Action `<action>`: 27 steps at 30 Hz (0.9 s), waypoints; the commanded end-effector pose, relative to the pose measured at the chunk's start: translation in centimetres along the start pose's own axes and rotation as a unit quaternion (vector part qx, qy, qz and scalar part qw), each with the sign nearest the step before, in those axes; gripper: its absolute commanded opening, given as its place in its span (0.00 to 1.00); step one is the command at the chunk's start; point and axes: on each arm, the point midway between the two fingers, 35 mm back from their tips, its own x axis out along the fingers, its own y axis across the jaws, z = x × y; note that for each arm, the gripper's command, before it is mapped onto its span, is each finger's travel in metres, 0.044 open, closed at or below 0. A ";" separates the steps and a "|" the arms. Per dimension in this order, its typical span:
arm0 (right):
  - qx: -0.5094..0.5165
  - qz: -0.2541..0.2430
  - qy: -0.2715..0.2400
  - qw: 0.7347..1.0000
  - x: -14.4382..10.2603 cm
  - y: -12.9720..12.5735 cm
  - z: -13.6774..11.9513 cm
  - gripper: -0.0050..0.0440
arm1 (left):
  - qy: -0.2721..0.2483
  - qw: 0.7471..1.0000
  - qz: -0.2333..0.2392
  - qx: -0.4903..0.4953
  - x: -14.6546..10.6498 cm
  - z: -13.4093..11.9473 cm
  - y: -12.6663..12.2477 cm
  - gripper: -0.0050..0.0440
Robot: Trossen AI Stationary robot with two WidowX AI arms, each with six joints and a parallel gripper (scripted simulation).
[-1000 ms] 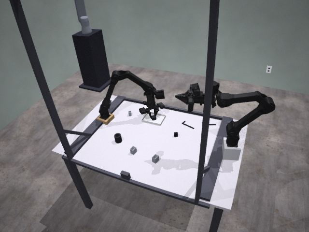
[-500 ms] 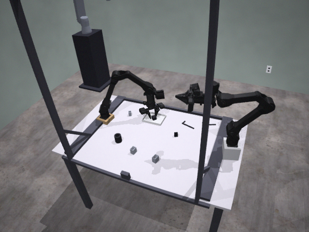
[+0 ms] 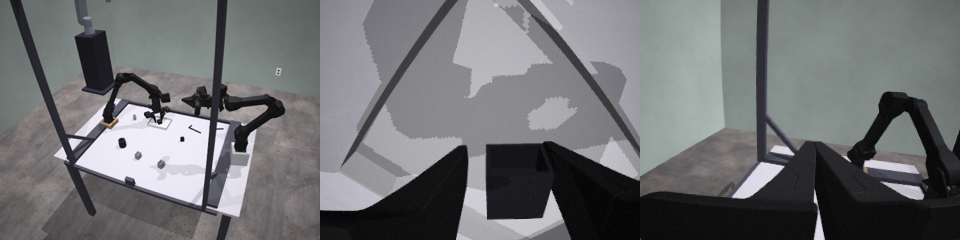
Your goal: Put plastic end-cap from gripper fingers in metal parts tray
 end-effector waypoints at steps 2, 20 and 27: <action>0.000 -0.002 -0.006 1.000 -0.1 -0.1 0.5 0.10 | 0.003 1.000 -0.008 0.002 -1.3 -0.2 -0.3 0.50; 0.000 -0.002 -0.006 1.000 -0.1 -0.1 0.5 0.10 | 0.007 1.000 -0.019 0.005 -5.6 -0.4 -0.7 0.50; 0.000 -0.002 -0.006 1.000 -0.1 -0.1 0.5 0.10 | 0.007 1.000 -0.016 0.005 -8.2 -0.3 -0.4 0.50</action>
